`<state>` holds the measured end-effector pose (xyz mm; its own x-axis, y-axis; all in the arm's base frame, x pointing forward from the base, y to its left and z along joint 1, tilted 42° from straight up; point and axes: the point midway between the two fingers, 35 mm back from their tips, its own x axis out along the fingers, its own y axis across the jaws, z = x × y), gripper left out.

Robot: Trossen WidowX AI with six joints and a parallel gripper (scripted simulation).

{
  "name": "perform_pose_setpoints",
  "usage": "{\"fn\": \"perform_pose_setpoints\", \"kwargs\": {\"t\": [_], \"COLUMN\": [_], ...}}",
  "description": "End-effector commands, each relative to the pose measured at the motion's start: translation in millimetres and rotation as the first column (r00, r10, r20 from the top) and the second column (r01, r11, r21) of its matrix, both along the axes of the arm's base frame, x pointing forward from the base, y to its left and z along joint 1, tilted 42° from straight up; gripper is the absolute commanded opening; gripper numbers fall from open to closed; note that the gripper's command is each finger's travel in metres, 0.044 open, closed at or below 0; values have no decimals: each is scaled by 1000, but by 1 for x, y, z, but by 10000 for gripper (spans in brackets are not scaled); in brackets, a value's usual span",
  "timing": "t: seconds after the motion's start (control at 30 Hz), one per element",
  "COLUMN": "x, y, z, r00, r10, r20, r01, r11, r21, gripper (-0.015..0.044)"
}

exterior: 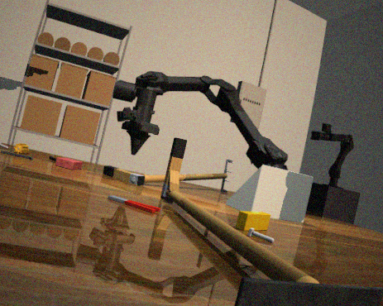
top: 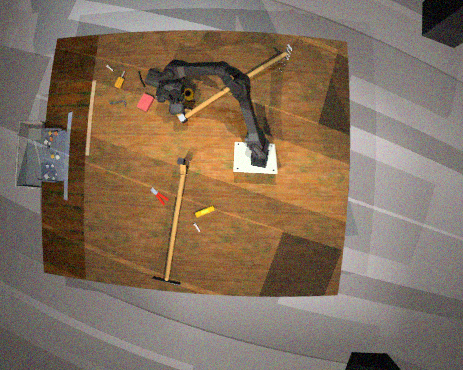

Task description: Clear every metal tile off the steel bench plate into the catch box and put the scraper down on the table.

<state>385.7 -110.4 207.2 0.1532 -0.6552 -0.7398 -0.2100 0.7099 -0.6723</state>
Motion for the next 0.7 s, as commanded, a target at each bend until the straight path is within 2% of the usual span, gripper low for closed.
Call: {"fn": "perform_pose_setpoints", "kwargs": {"t": [0.0,0.13,0.67], "x": [-1,-1,-7], "y": [-5,-10,26], "z": [5,9,40], "r00": [1000,1000,1000], "r10": [2,2,0], "r20": [-3,-3,-1], "r01": [-2,-2,0], "r11": [1000,1000,1000], "r21": [2,0,0], "gripper": [0,0,0]}}
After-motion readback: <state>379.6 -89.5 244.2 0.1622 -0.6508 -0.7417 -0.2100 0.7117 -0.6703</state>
